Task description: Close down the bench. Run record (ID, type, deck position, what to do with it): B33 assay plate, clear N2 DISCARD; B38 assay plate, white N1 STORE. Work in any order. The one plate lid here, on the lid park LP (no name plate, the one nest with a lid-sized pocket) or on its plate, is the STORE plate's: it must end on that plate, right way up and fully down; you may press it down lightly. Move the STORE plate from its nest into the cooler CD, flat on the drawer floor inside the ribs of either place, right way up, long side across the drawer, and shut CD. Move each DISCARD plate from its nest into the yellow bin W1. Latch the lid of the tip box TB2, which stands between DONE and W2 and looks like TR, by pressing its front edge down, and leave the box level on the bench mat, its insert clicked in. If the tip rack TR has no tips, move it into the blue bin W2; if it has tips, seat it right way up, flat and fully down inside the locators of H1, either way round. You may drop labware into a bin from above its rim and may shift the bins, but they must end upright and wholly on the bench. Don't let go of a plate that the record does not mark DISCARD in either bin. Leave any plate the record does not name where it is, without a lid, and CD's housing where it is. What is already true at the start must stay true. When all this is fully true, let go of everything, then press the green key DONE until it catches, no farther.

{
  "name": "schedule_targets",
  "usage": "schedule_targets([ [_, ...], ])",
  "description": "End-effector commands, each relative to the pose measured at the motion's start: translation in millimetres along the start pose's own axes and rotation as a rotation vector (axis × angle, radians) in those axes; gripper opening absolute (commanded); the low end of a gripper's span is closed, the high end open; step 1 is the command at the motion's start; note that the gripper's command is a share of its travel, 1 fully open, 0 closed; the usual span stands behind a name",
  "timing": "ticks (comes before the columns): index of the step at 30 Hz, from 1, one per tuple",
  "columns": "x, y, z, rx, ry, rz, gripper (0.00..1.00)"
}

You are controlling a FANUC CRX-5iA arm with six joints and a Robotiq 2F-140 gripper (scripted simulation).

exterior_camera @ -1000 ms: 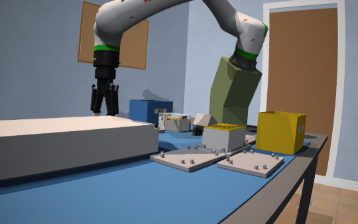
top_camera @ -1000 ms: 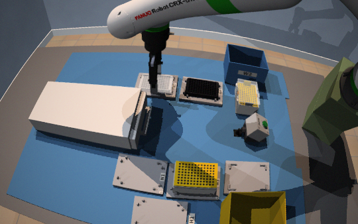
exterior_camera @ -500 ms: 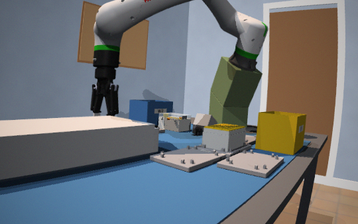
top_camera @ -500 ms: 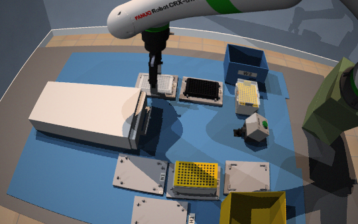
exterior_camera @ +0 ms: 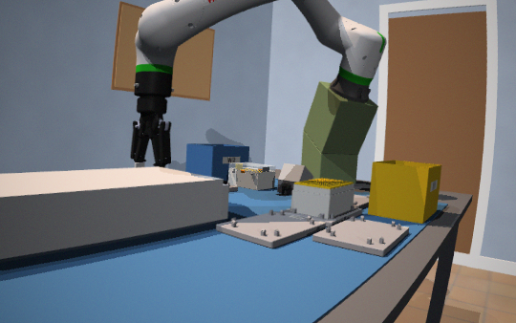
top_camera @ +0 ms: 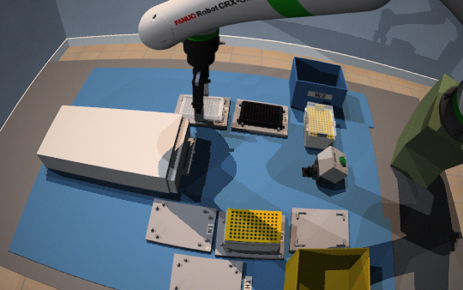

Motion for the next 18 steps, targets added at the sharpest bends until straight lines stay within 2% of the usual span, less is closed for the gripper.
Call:
schedule_targets([
  [1,-0.2,-0.7,0.2,0.000,0.000,0.000,0.00],
  [18,-0.2,-5.7,0.2,0.000,0.000,0.000,0.00],
])
Point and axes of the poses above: the point where the finger pads meet when closed, its own y axis out along the fingers, its own z axis across the jaws, x = y × z, the point moved 4 cm from there along -y, back along the fingers, and after that the axes turned 8 degrees about -y, right-handed, at the moved point
